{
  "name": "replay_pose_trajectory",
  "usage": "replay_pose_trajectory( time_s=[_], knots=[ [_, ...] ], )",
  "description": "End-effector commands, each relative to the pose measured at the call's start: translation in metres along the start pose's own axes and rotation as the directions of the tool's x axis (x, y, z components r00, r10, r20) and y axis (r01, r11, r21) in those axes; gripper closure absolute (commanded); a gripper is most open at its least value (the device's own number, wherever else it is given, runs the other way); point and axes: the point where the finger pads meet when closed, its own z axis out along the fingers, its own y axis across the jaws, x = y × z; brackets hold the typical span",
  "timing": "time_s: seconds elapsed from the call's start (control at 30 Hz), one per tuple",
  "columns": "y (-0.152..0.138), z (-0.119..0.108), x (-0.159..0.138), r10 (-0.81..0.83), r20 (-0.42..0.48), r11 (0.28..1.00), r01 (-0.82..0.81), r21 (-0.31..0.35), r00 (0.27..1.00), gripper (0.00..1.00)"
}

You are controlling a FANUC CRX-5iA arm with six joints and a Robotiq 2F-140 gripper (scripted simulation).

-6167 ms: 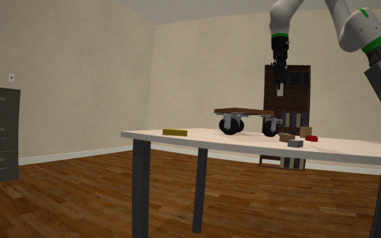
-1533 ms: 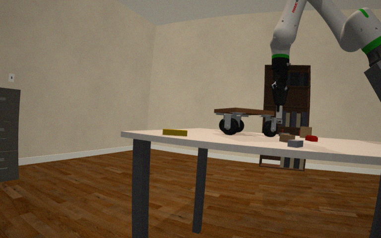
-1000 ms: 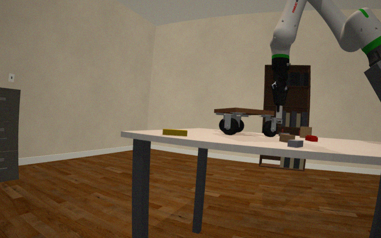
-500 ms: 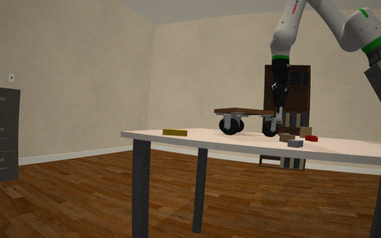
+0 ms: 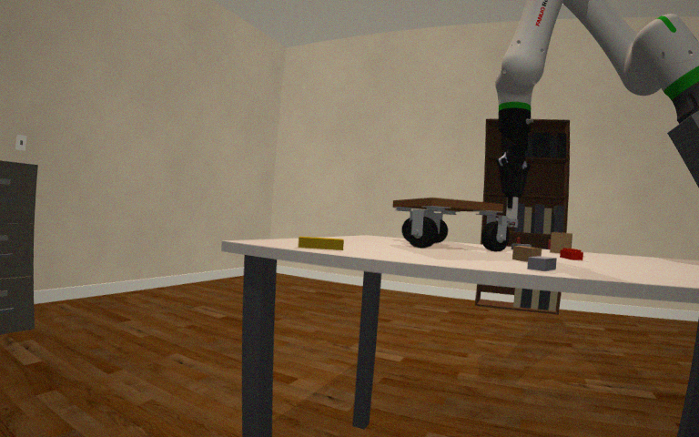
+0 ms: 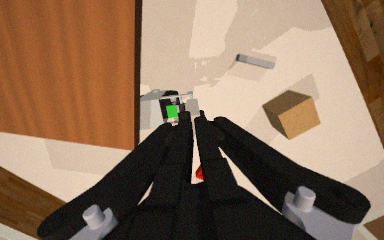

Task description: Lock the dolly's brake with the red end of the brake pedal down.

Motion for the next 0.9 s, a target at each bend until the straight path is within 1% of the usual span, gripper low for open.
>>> replay_pose_trajectory(
  time_s=[0.0,0.3,0.53,0.67,0.87],
  knots=[
    [0.0,0.0,0.0,0.0,0.0,1.0,0.0,0.0,1.0,1.0],
    [0.0,0.001,0.0,0.0,0.0,1.0,0.0,0.0,1.0,1.0],
    [0.0,-0.005,0.0,0.0,0.0,1.0,0.0,0.0,1.0,1.0],
    [0.0,-0.019,0.0,0.0,0.0,1.0,0.0,0.0,1.0,1.0],
    [0.0,-0.049,0.0,0.0,0.0,1.0,0.0,0.0,1.0,1.0]
  ],
)
